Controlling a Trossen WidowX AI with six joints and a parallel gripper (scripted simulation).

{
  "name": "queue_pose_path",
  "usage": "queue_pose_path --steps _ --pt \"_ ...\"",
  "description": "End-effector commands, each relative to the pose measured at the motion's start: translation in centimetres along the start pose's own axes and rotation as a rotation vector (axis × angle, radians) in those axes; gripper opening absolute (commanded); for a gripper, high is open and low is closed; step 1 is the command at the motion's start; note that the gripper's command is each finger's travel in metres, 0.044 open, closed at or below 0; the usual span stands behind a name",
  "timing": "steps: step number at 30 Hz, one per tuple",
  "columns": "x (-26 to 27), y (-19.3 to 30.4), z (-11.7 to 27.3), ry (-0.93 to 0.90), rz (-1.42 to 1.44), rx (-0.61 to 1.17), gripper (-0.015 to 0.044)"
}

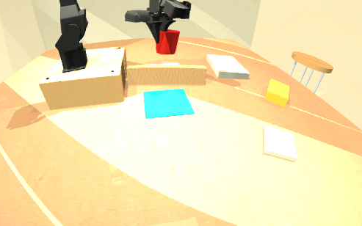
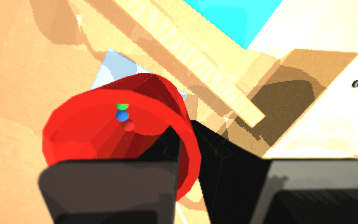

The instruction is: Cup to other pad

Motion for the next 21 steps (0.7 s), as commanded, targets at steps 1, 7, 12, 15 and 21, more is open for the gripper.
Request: queue_pose_path --steps 1,7,12,15,21 --pt "-0.7 -0.4 0.1 -0.003 0.003 -0.003 0.0000" --pt "-1.5 -1.1 0.1 -0.003 0.003 -0.004 0.0000" --pt "-2.2 -1.7 0.1 -0.002 0.003 -0.004 0.0000" --pt "-2.6 -2.1 0.1 -0.002 0.002 -0.005 0.0000" --pt "-3.3 -2.8 0.1 -0.001 0.002 -0.005 0.0000"
Point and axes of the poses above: the point midway between the two fingers, 35 mm back from their tips, its own z axis back along the fingers, its own x axis across the jaws, y = z × x, the point moved 1 cm from there along z, back along the fingers, and after that the axes turned 14 degrees about z, right-handed, at the moved point
